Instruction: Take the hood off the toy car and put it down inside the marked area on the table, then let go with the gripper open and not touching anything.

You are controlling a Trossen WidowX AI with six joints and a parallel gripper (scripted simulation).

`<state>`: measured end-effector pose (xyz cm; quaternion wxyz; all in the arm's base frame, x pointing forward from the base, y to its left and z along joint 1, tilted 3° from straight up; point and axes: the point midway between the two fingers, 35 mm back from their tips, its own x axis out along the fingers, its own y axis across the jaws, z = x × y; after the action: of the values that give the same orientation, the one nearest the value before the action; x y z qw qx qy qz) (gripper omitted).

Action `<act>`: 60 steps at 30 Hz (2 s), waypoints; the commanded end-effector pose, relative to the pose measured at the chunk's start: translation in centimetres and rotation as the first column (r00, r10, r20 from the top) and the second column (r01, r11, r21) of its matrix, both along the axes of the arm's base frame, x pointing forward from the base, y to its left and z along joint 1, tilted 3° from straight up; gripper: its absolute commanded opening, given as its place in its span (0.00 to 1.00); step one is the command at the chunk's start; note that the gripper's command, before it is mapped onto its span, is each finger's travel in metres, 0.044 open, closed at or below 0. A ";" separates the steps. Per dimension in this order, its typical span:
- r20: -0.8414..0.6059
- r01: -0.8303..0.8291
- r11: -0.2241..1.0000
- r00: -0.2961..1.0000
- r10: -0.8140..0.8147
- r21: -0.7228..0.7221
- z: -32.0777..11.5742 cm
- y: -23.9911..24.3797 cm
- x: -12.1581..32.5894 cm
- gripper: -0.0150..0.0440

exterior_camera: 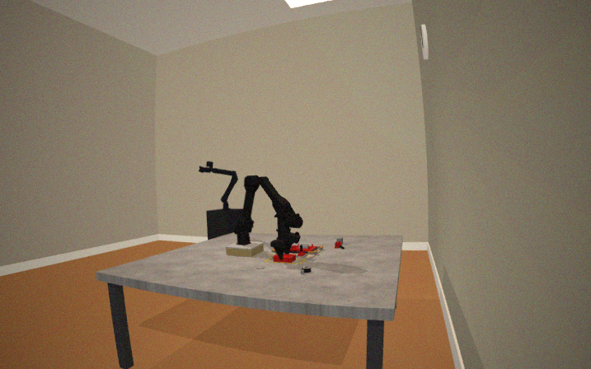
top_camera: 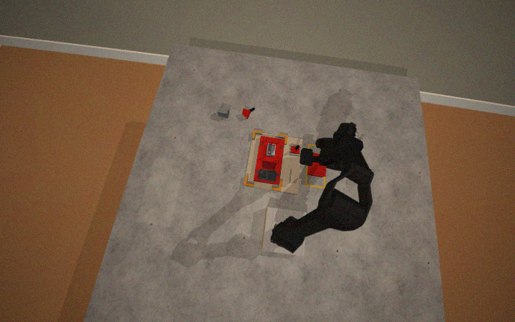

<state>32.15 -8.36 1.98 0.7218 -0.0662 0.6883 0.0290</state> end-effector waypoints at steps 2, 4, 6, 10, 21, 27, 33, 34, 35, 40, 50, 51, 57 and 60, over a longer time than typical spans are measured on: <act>0.001 0.000 1.000 1.000 0.000 0.000 0.0 0.0 0.0 0.43; 0.001 0.000 1.000 1.000 0.000 0.000 0.0 0.0 0.0 0.52; 0.001 0.000 1.000 1.000 0.000 0.000 0.0 0.0 0.0 0.61; 0.001 0.000 1.000 1.000 0.000 0.000 0.0 0.0 0.0 0.79; 0.004 0.000 1.000 1.000 0.000 0.004 5.4 0.2 -0.1 1.00; 0.005 0.000 1.000 1.000 0.000 0.005 7.0 0.3 -0.4 1.00; 0.005 0.000 1.000 1.000 0.000 0.005 7.0 0.3 -0.4 1.00; 0.005 0.000 1.000 1.000 0.000 0.005 7.0 0.3 -0.4 1.00; 0.005 0.000 1.000 1.000 0.000 0.005 7.0 0.3 -0.4 1.00; 0.005 0.000 1.000 1.000 0.000 0.005 7.0 0.3 -0.4 1.00; 0.005 0.000 1.000 1.000 0.000 0.005 7.0 0.3 -0.4 1.00; 0.005 0.000 1.000 1.000 0.000 0.005 7.0 0.3 -0.4 1.00; 0.005 0.000 1.000 1.000 0.000 0.005 7.0 0.3 -0.4 1.00; 0.005 0.000 1.000 1.000 0.000 0.005 7.0 0.3 -0.4 1.00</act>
<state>31.80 -8.16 8.98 0.7236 -0.0671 0.6863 0.0300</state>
